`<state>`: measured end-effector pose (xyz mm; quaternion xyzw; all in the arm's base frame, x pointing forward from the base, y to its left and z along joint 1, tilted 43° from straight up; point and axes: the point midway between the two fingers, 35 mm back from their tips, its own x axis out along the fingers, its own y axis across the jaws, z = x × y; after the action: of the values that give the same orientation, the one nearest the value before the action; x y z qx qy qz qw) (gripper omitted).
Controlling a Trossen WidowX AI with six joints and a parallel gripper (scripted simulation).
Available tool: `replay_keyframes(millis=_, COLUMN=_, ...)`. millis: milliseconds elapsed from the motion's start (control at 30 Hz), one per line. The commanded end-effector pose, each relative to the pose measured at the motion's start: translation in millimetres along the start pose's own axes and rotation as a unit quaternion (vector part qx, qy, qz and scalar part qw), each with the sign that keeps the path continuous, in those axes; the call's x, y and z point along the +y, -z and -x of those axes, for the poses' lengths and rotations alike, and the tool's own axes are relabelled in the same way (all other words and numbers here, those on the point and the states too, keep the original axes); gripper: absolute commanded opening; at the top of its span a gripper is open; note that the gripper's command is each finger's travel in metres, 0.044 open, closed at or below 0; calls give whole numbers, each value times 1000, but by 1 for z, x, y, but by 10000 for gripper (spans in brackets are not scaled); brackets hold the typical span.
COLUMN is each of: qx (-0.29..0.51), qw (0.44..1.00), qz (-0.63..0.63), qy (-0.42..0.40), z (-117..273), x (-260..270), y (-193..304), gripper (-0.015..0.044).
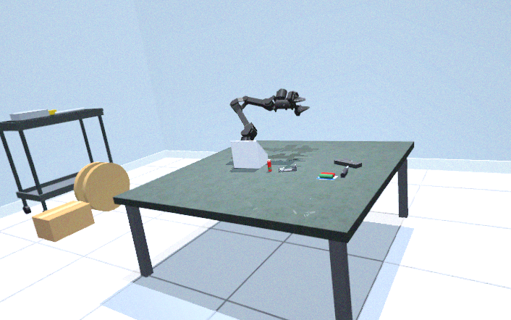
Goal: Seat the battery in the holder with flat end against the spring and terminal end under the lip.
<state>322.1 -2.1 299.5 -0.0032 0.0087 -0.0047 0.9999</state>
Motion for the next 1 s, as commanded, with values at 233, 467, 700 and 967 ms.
replay_keyframes(millis=233, qx=283, qw=953, qz=105, qy=-20, z=-23, x=-49, y=135, gripper=190)
replay_keyframes(millis=467, qx=518, qw=841, qz=75, qy=-137, z=27, x=-83, y=255, gripper=6)
replay_keyframes(millis=700, qx=610, qw=731, qz=-82, qy=-295, z=101, x=-80, y=312, gripper=0)
replay_keyframes(millis=967, qx=602, qw=701, qz=-158, qy=-347, z=122, x=-74, y=318, gripper=0)
